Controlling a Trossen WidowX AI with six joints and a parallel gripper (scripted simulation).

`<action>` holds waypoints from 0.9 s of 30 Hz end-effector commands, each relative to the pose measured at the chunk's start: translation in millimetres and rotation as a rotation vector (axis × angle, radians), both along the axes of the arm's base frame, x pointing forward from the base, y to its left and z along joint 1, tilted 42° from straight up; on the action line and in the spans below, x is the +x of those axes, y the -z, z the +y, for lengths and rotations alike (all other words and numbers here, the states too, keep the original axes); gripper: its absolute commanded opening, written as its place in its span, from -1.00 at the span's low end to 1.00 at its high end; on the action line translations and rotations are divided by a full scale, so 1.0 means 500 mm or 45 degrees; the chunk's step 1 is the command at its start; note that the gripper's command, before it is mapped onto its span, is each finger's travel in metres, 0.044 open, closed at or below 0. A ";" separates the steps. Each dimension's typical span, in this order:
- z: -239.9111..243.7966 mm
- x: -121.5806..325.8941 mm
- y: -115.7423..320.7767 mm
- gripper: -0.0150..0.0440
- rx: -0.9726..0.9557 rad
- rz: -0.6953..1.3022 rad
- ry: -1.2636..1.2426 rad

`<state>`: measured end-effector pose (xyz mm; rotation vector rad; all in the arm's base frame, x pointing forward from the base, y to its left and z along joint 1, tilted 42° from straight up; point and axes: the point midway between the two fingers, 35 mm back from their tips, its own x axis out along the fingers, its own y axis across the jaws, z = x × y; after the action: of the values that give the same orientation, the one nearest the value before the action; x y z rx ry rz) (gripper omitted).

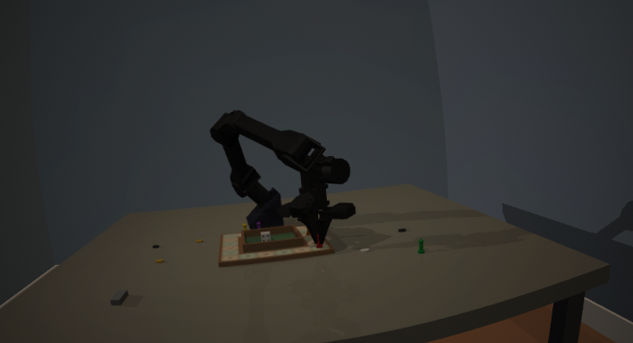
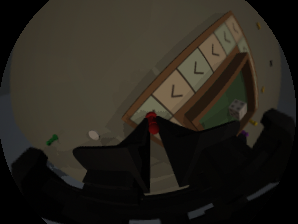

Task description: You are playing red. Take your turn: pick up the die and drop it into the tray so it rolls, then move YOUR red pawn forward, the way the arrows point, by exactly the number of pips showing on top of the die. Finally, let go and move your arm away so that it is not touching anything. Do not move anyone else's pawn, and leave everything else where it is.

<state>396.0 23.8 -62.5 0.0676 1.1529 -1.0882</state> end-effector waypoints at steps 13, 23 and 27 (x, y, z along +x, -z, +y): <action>0.064 0.001 -0.071 0.75 -0.002 0.005 -0.007; 0.090 -0.077 -0.145 1.00 0.007 0.112 -0.128; 0.099 -0.176 -0.213 1.00 0.014 0.235 -0.266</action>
<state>341.2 66.9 17.5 -0.0761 1.2582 -0.9908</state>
